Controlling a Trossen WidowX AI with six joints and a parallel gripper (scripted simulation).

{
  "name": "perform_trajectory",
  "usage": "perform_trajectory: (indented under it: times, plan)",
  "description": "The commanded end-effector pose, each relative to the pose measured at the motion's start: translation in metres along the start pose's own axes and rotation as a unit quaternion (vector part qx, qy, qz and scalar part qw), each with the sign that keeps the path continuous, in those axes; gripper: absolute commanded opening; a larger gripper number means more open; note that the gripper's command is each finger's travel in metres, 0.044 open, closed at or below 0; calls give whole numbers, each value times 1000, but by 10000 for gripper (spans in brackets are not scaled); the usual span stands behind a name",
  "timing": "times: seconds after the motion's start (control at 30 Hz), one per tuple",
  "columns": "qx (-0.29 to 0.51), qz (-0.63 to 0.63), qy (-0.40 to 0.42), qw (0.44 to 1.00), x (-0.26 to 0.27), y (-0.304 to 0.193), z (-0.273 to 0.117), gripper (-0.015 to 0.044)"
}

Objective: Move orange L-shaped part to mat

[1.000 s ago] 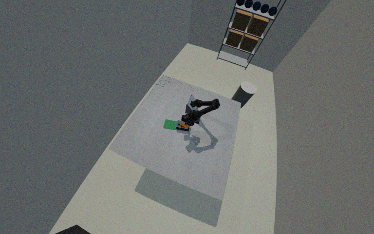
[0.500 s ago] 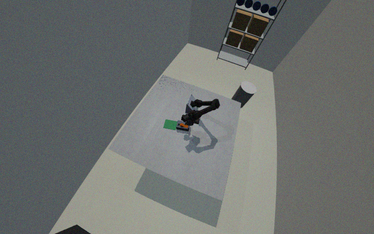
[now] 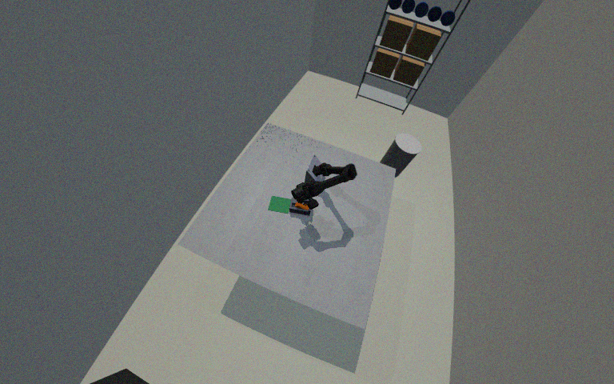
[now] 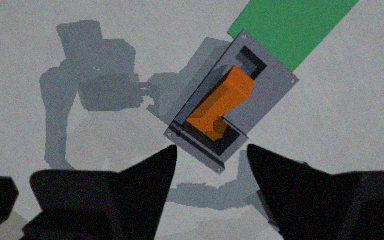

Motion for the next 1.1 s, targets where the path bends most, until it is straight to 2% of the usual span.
perform_trajectory:
  times: [0.0, 0.53, 0.8, 1.07]
  plan:
    - [-11, 338, 0, 941, -11, 38, -5, 280]
    - [-11, 338, 0, 941, -11, 38, -5, 280]
    - [-10, 338, 0, 941, -11, 38, 25, 280]
    - [-11, 338, 0, 941, -11, 39, 32, 280]
Point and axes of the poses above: the point midway between the two fingers, 35 mm back from their tips, its own z axis out along the fingers, its own x axis across the jaws, y = z × x, the point moved 6 cm from there along -z, back along the fingers, and after that the axes turned 14 degrees about z, right-handed, at the moved point
